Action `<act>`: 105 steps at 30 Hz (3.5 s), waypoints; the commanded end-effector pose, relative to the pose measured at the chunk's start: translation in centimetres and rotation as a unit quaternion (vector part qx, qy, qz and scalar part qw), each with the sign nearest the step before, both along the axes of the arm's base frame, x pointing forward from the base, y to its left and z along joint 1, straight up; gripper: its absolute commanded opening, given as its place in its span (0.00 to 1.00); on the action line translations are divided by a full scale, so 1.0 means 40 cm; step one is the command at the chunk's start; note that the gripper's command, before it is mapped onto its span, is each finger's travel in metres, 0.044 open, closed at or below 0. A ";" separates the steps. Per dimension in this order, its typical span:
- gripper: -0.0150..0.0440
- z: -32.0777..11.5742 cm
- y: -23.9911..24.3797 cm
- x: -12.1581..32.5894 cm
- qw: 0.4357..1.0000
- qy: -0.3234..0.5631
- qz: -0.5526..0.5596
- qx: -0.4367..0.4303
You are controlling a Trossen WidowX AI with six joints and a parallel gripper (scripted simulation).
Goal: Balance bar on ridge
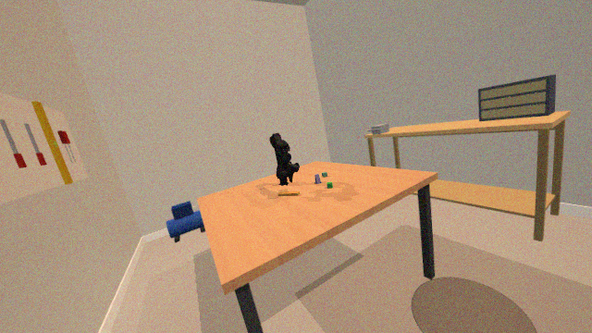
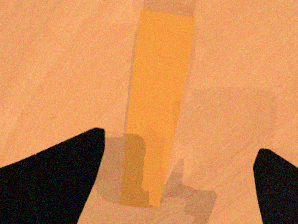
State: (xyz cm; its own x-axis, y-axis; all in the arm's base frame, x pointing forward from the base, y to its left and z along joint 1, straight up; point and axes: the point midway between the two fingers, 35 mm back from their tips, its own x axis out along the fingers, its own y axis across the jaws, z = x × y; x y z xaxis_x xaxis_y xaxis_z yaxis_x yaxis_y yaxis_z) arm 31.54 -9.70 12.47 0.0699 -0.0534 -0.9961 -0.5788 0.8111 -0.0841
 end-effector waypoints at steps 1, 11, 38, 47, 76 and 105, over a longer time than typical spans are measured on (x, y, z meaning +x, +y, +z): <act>0.79 -0.011 0.021 -0.009 0.999 0.019 -0.014 0.023; 0.79 -0.070 0.020 -0.005 0.999 0.019 -0.014 0.023; 0.79 -0.183 0.020 -0.004 0.999 0.020 -0.014 0.023; 0.79 -0.189 0.020 -0.004 0.999 0.020 -0.014 0.023; 0.39 -0.181 0.017 -0.004 1.000 0.017 -0.012 0.020; 0.25 0.000 0.016 0.005 1.000 0.018 -0.013 0.022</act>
